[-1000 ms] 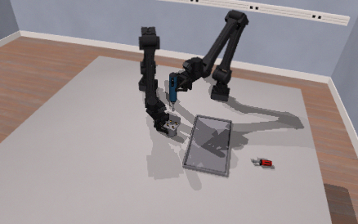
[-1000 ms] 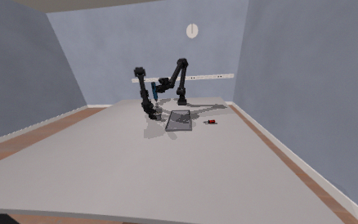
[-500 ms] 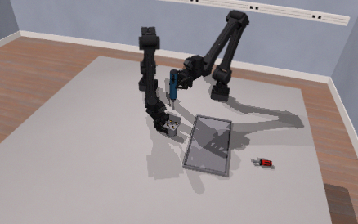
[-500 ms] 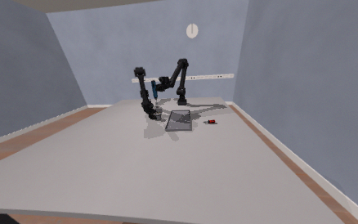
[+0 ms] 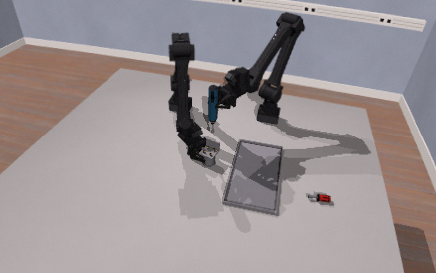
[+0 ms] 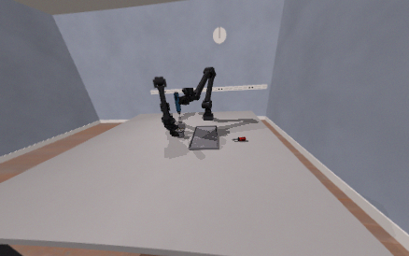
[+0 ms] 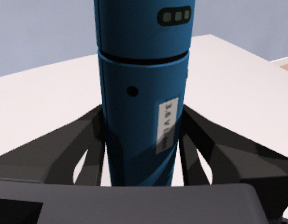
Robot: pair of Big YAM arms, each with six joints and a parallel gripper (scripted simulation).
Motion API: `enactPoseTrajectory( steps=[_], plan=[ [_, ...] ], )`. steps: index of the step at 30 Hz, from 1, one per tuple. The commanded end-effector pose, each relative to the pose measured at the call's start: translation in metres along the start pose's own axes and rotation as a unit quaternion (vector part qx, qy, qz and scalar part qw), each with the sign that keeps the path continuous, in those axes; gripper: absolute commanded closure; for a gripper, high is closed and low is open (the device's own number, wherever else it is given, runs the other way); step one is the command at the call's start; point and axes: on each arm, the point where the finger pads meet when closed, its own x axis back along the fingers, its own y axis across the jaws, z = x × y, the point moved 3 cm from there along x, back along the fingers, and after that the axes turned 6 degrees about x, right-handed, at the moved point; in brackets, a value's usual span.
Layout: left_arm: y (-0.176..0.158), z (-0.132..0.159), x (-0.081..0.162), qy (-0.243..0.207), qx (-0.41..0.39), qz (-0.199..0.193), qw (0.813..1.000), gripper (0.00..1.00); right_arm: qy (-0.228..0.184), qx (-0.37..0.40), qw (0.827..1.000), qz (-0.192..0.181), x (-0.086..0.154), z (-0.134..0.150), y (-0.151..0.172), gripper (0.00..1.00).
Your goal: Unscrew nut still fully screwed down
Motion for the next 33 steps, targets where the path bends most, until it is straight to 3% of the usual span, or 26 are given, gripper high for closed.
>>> enactPoseTrajectory(
  steps=[1,4,8,11,14,18,21,26,28,30,32,33],
  plan=[
    [0.001,-0.016,0.006,-0.017,-0.005,0.0,1.0,0.58,-0.006,0.002,1.0,0.002,-0.003,-0.004,-0.003,0.41],
    [-0.003,-0.053,-0.002,-0.061,-0.005,0.005,0.998,0.58,-0.006,0.002,1.0,0.002,-0.003,-0.004,-0.003,0.41],
    [-0.003,-0.053,-0.002,-0.061,-0.005,0.005,0.998,0.58,-0.006,0.002,1.0,0.002,-0.003,-0.004,-0.003,0.41],
    [0.001,-0.017,0.013,-0.02,-0.005,0.001,1.0,0.58,-0.006,0.002,1.0,0.002,-0.003,-0.004,-0.003,0.41],
    [-0.002,-0.039,0.009,-0.045,-0.005,0.003,0.999,0.58,-0.006,0.002,1.0,0.002,-0.003,-0.004,-0.003,0.41],
    [0.001,-0.015,0.021,-0.016,-0.005,0.0,1.0,0.58,-0.006,0.002,1.0,0.002,-0.003,-0.004,-0.003,0.41],
    [-0.003,-0.052,0.013,-0.059,-0.005,0.005,0.998,0.58,-0.006,0.002,1.0,0.002,-0.003,-0.004,-0.003,0.41],
    [-0.003,-0.048,0.015,-0.054,-0.005,0.004,0.998,0.58,-0.006,0.002,1.0,0.002,-0.003,-0.004,-0.003,0.41],
    [0.001,-0.015,0.028,-0.017,-0.005,0.0,1.0,0.58,-0.006,0.002,1.0,0.002,-0.003,-0.004,-0.003,0.41],
    [0.0,-0.018,0.029,-0.021,-0.005,0.001,1.0,0.58,-0.006,0.002,1.0,0.002,-0.003,-0.004,-0.003,0.41],
    [-0.002,-0.042,0.024,-0.047,-0.005,0.004,0.999,0.58,-0.006,0.002,1.0,0.002,-0.003,-0.004,-0.003,0.41],
    [-0.002,-0.036,0.027,-0.042,-0.005,0.003,0.999,0.58,-0.006,0.002,1.0,0.002,-0.003,-0.004,-0.003,0.41]
  ],
)
